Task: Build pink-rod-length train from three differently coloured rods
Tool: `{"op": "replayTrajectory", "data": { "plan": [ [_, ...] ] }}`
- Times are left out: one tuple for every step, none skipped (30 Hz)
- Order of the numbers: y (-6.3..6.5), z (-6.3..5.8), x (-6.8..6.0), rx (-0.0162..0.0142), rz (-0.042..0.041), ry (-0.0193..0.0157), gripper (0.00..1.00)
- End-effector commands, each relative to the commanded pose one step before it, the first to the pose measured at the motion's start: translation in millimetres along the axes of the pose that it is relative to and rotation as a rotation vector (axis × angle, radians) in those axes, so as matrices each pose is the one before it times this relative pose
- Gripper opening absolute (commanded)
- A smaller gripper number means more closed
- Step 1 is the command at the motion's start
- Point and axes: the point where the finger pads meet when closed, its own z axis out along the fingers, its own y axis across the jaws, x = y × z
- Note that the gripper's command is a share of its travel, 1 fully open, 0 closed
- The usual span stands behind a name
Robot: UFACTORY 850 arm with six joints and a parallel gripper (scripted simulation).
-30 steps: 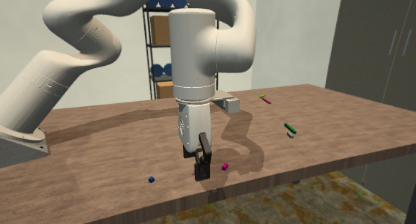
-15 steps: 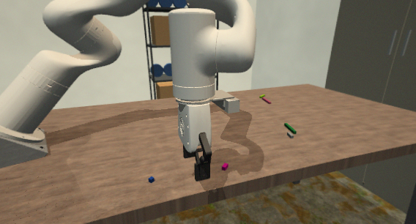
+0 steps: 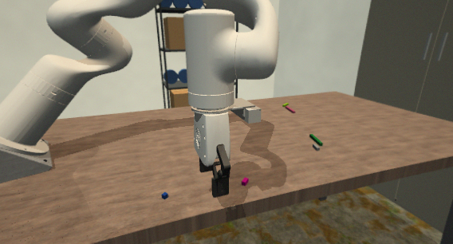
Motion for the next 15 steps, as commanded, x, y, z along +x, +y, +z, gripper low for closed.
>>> {"op": "replayTrajectory", "data": {
  "plan": [
    [0.04, -0.43, 4.17, -0.001, -0.0008, -0.00023, 1.0],
    [-1.14, 0.46, 7.69, 0.00074, -0.00041, -0.00193, 1.0],
    [0.0, 0.0, 0.0, 0.0, 0.0, 0.0, 1.0],
    [0.0, 0.0, 0.0, 0.0, 0.0, 0.0, 1.0],
    [-2.22, 0.73, 13.08, 0.00109, -0.00067, -0.00306, 1.0],
    [-3.74, 0.91, 18.66, 0.00122, -0.00087, -0.00387, 1.0],
    [-2.45, 0.44, 10.71, 0.00053, -0.00046, -0.00196, 1.0],
    [-1.71, 0.25, 6.94, 0.00028, -0.00028, -0.00116, 1.0],
    [-2.85, 0.35, 10.8, 0.00035, -0.0004, -0.00164, 1.0],
    [-3.34, 0.31, 11.69, 0.00026, -0.00039, -0.00155, 1.0],
    [-3.37, 0.22, 10.94, 0.00015, -0.00032, -0.00123, 1.0],
    [-3.46, 0.15, 10.49, 0.00006, -0.00026, -0.00097, 1.0],
    [-3.68, 0.09, 10.5, -0.00002, -0.00022, -0.00077, 1.0],
    [-3.9, 0.03, 10.5, -0.00008, -0.00018, -0.00056, 1.0],
    [-4.09, -0.03, 10.42, -0.00014, -0.00013, -0.00034, 1.0]
  ]
}}
